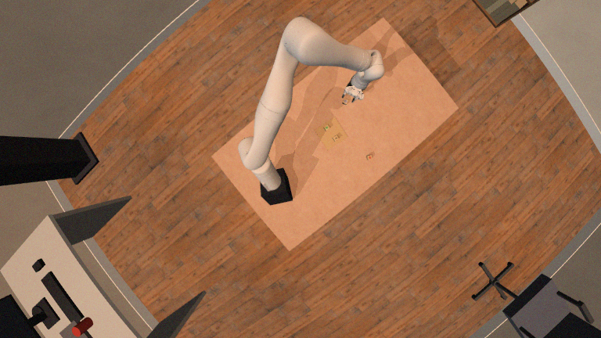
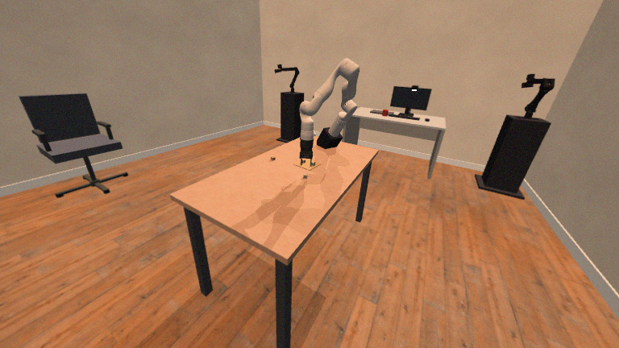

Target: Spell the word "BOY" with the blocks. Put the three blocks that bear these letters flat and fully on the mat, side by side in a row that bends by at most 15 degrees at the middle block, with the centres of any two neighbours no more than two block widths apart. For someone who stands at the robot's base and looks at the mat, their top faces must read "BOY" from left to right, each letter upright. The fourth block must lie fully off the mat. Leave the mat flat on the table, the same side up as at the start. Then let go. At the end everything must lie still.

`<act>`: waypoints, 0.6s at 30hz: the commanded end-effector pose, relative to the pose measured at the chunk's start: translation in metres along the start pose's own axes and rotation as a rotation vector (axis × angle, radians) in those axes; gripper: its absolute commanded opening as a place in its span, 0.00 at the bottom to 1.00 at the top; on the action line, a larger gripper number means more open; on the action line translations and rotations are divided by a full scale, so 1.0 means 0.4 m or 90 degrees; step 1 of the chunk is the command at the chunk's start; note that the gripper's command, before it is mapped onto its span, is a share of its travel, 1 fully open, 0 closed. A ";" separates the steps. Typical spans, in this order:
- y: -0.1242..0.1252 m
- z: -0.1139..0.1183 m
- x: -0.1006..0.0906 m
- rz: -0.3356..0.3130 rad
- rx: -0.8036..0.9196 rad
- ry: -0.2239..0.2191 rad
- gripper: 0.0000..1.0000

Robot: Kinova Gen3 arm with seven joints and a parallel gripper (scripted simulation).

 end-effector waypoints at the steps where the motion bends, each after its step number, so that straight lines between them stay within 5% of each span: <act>1: -0.001 -0.001 -0.003 -0.001 0.000 0.001 1.00; 18: -0.001 -0.001 0.007 -0.001 0.000 0.001 1.00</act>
Point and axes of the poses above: the point where the finger pads meet when closed, its own x axis out along the fingers, its own z axis across the jaws, y = z × x, the point moved 3 cm from there along -x, back along the fingers, and after that the axes turned 3 degrees about -x, right-handed, at the moved point
